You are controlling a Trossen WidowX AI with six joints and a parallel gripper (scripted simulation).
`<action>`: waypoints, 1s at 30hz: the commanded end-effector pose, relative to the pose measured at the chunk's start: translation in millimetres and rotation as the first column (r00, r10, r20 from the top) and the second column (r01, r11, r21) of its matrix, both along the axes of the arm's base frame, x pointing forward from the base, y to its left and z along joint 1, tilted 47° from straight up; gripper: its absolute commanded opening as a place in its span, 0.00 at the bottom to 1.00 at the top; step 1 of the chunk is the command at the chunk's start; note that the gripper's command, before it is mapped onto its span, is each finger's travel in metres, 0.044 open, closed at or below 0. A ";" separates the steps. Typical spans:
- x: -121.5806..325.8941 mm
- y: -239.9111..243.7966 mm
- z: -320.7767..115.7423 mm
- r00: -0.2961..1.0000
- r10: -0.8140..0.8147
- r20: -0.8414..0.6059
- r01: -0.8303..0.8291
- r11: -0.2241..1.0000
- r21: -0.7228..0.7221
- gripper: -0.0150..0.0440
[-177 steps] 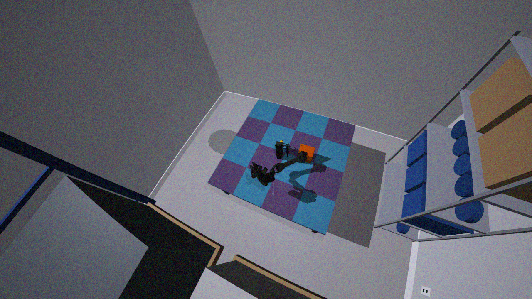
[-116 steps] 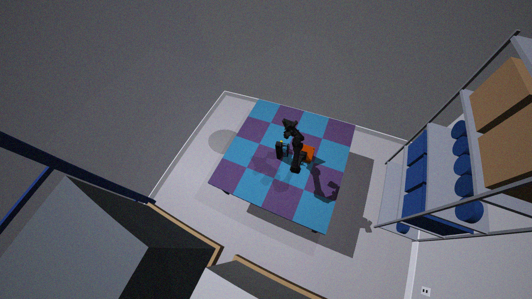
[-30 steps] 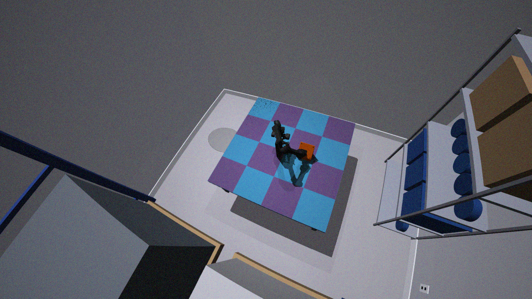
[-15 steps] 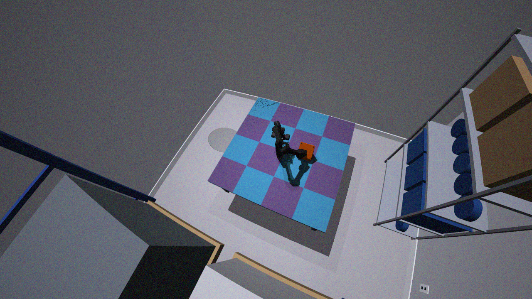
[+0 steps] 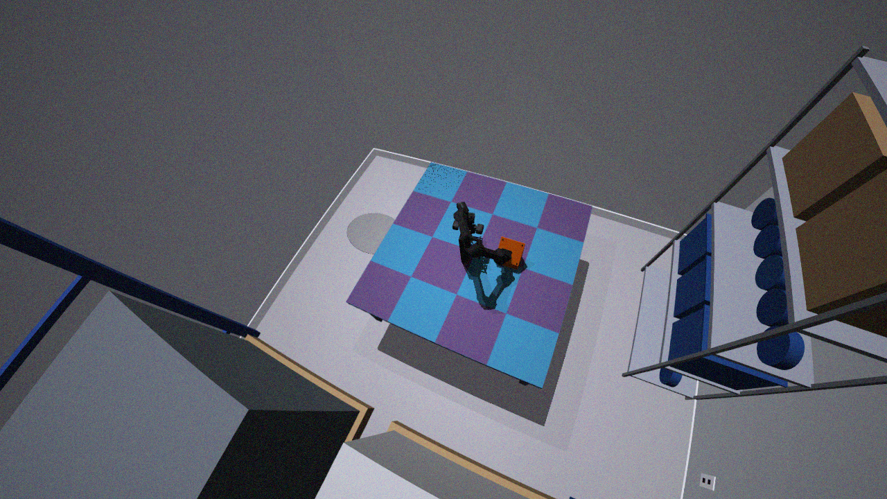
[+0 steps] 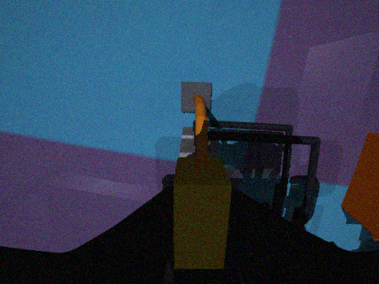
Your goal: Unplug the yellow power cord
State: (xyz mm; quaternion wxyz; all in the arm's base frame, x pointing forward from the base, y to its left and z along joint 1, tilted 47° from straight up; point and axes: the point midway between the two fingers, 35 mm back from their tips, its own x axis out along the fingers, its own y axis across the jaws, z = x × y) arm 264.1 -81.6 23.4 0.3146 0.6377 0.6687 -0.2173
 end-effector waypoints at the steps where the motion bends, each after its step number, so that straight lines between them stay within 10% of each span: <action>1: 0.8 -0.5 -0.3 1.000 -0.001 0.003 0.001 1.000 0.001 0.25; 30: 9.2 -34.8 -27.8 1.000 -0.004 0.001 0.004 1.000 0.000 0.25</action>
